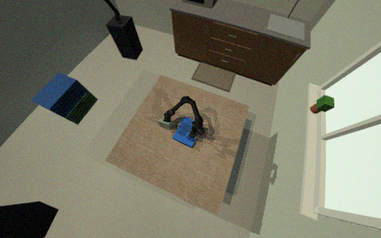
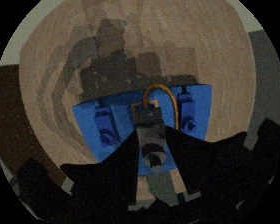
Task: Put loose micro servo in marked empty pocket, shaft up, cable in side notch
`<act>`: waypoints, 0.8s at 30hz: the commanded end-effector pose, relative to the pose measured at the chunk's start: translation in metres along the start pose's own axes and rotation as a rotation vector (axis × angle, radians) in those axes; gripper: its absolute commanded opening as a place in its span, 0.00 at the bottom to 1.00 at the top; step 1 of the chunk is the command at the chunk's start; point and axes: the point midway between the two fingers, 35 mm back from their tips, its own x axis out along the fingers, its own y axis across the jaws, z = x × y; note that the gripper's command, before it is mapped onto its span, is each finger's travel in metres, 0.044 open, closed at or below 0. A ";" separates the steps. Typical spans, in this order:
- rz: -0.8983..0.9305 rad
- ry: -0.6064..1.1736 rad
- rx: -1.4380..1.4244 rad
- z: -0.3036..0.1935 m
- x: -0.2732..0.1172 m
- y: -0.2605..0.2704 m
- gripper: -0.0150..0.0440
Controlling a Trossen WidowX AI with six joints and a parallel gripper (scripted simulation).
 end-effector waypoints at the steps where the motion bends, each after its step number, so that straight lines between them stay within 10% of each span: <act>1: 0.005 -0.003 0.003 0.000 0.001 0.000 0.25; 24: 0.005 -0.003 0.003 0.000 0.016 0.000 0.25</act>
